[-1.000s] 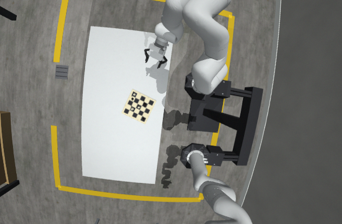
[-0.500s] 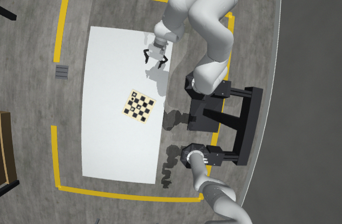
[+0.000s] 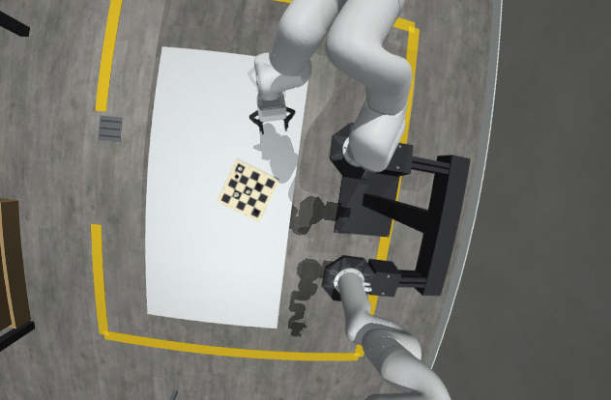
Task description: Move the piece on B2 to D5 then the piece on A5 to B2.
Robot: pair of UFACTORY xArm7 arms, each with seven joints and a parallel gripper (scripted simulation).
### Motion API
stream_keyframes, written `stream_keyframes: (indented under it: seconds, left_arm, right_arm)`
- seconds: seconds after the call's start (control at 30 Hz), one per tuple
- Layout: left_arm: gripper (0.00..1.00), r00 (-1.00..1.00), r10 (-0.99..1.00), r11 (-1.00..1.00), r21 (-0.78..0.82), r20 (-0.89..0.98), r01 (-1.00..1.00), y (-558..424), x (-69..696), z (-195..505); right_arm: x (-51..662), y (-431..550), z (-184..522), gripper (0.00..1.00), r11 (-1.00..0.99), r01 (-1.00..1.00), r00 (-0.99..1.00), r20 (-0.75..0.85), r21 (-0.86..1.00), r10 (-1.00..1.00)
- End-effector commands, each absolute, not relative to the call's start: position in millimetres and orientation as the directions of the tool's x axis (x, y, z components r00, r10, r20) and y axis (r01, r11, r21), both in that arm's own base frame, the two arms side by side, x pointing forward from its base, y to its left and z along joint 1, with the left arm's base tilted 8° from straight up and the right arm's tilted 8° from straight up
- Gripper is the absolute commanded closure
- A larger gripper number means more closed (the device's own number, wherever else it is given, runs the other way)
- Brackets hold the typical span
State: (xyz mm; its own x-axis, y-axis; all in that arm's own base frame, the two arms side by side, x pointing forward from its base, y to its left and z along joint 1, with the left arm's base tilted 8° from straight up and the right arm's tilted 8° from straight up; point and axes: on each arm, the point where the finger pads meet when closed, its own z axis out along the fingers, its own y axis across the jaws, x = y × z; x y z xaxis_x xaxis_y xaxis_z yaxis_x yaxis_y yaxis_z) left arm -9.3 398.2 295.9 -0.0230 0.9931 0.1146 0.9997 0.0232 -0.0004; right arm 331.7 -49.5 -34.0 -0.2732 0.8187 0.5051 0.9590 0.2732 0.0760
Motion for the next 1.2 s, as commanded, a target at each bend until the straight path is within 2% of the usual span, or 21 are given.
stream_keyframes:
  seconds: [0.0, 0.1, 0.2, 0.23, 0.3, 0.6, 0.77, 0.8, 1.0, 1.03, 1.17]
  left_arm:
    - [0.0, -0.023, 0.993, 0.024, 0.0, 0.119, 1.0, 399, -9, 298]
    - [0.0, -0.023, 0.993, 0.024, 0.0, 0.119, 1.0, 399, -9, 298]
    - [0.0, -0.023, 0.993, 0.024, 0.0, 0.119, 1.0, 399, -9, 298]
    - [0.0, -0.023, 0.993, 0.024, 0.0, 0.119, 1.0, 399, -9, 298]
    - [0.0, -0.023, 0.993, 0.024, 0.0, 0.119, 1.0, 399, -9, 298]
    - [0.0, -0.023, 0.993, 0.024, 0.0, 0.119, 1.0, 399, -9, 298]
    - [0.0, -0.023, 0.993, 0.024, 0.0, 0.119, 1.0, 399, -9, 298]
    - [0.0, -0.023, 0.993, 0.024, 0.0, 0.119, 1.0, 399, -9, 298]
    - [0.0, -0.023, 0.993, 0.024, 0.0, 0.119, 1.0, 399, -9, 298]
    - [0.0, -0.023, 0.993, 0.024, 0.0, 0.119, 1.0, 399, -9, 298]
    - [0.0, -0.023, 0.993, 0.024, 0.0, 0.119, 1.0, 399, -9, 298]
  right_arm:
    - [334, -38, -39, 0.0, 0.42, 0.906, -0.396, 0.448, 0.05, 0.802]
    - [336, -30, -42, 0.0, 0.524, 0.851, -0.492, 0.406, 0.036, 0.77]
    - [336, -30, -42, 0.0, 0.524, 0.851, -0.492, 0.406, 0.036, 0.77]
    - [341, -19, -44, 0.0, 0.635, 0.772, -0.598, 0.359, 0.019, 0.717]
    - [341, -18, -44, 0.0, 0.639, 0.769, -0.602, 0.357, 0.018, 0.714]
    - [359, 20, -48, 0.0, 0.872, 0.489, -0.845, 0.232, -0.029, 0.482]
    - [362, 28, -48, 0.0, 0.899, 0.436, -0.876, 0.212, -0.037, 0.433]
    - [370, 47, -48, 0.0, 0.949, 0.31, -0.934, 0.169, -0.055, 0.314]
    - [376, 68, -48, 0.0, 0.98, 0.185, -0.973, 0.129, -0.071, 0.193]
    - [379, 83, -47, 0.0, 0.992, 0.099, -0.989, 0.103, -0.083, 0.108]
    - [383, 111, -46, 0.0, 0.994, -0.042, -0.997, 0.063, -0.101, -0.036]
